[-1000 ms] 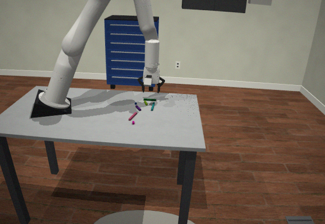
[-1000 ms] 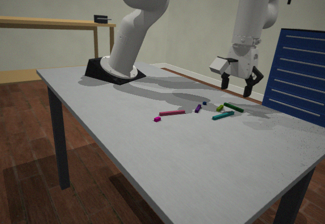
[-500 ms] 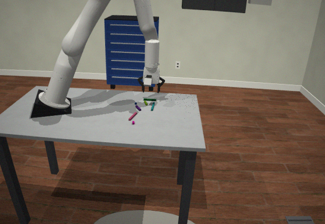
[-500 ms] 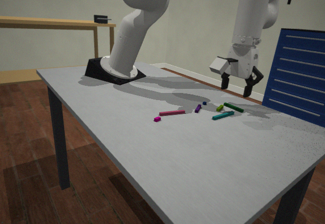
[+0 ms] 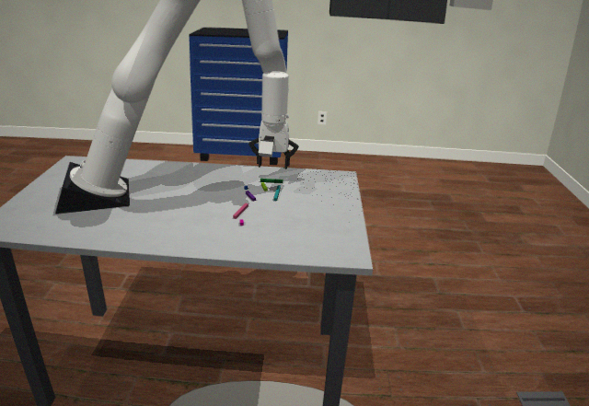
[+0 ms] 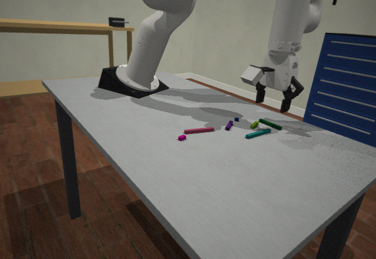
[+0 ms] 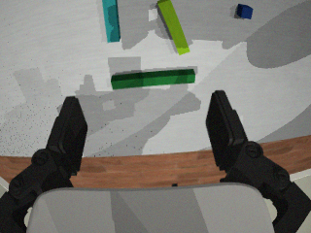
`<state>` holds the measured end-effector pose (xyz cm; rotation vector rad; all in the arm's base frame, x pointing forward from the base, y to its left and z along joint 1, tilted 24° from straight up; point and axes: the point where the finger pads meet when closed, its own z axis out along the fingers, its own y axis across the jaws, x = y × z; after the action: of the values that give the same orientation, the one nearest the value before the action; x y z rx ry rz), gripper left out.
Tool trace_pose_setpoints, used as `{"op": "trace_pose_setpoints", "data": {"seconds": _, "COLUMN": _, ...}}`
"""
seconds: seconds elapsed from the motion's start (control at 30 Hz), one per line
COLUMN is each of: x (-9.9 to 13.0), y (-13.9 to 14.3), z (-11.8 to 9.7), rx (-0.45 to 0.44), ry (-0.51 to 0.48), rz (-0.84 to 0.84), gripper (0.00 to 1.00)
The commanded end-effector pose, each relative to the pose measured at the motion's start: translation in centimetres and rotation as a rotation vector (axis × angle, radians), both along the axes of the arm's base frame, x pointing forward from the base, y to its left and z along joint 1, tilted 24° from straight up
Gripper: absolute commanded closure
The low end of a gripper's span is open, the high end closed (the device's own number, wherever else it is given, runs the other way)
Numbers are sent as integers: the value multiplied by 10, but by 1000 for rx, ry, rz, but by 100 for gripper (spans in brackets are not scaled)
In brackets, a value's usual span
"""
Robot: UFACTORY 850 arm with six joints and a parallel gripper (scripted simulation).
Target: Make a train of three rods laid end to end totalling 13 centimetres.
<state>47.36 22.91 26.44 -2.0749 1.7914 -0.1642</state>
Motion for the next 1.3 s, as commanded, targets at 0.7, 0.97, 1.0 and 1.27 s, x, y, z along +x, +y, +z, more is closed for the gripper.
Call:
{"op": "trace_pose_setpoints", "data": {"seconds": 0.7, "x": -19, "y": -15, "z": -6, "rx": 282, "ry": 180, "rz": -755, "gripper": 0}}
{"op": "trace_pose_setpoints", "data": {"seconds": 0.97, "x": -25, "y": -19, "z": -8, "rx": 365, "ry": 234, "rz": -980, "gripper": 0}}
{"op": "trace_pose_setpoints", "data": {"seconds": 1.0, "x": -25, "y": -20, "z": -8, "rx": 377, "ry": 242, "rz": -1012, "gripper": 0}}
{"op": "trace_pose_setpoints", "data": {"seconds": 1.27, "x": -32, "y": -25, "z": -11, "rx": 473, "ry": 304, "rz": -1272, "gripper": 0}}
